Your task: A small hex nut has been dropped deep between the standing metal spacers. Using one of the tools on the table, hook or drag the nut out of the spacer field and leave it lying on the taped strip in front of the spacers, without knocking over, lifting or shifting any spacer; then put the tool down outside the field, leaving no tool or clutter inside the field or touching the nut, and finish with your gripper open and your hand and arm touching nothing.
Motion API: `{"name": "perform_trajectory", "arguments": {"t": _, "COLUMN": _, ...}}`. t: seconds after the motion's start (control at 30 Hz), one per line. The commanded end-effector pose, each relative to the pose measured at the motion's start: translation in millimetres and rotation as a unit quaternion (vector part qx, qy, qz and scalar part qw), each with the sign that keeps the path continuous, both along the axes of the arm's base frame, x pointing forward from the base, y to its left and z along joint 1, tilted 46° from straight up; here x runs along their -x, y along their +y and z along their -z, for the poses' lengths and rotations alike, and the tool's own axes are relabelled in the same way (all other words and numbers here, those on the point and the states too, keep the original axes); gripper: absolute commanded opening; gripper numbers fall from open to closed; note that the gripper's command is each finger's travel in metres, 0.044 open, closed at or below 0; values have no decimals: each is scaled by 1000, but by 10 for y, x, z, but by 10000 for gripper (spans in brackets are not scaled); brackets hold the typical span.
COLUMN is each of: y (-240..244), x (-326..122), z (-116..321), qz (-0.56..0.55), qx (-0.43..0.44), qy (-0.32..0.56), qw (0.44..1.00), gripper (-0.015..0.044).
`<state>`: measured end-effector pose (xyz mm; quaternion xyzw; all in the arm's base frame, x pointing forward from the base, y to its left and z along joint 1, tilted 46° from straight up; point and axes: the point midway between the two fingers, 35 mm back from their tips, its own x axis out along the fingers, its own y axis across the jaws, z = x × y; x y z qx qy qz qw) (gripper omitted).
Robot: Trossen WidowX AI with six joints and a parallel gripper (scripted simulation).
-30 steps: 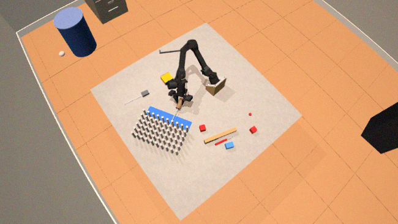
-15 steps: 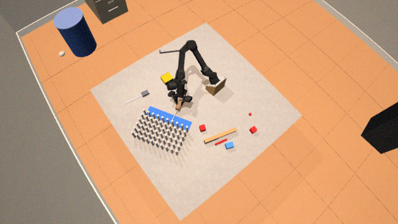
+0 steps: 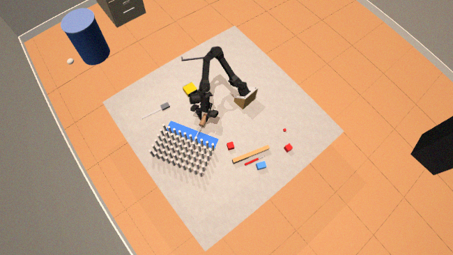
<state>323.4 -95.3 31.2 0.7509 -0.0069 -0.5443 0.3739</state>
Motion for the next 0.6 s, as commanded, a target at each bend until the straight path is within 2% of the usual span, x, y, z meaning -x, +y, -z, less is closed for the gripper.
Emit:
{"name": "perform_trajectory", "arguments": {"t": 0.0, "y": 8, "x": -46, "z": -12, "qz": 1, "qx": 0, "qy": -5, "qw": 1000, "gripper": 0}}
{"name": "perform_trajectory", "arguments": {"t": 0.57, "y": 38, "x": -143, "z": 16, "qz": 1, "qx": 0, "qy": -5, "qw": 1000, "gripper": 0}}
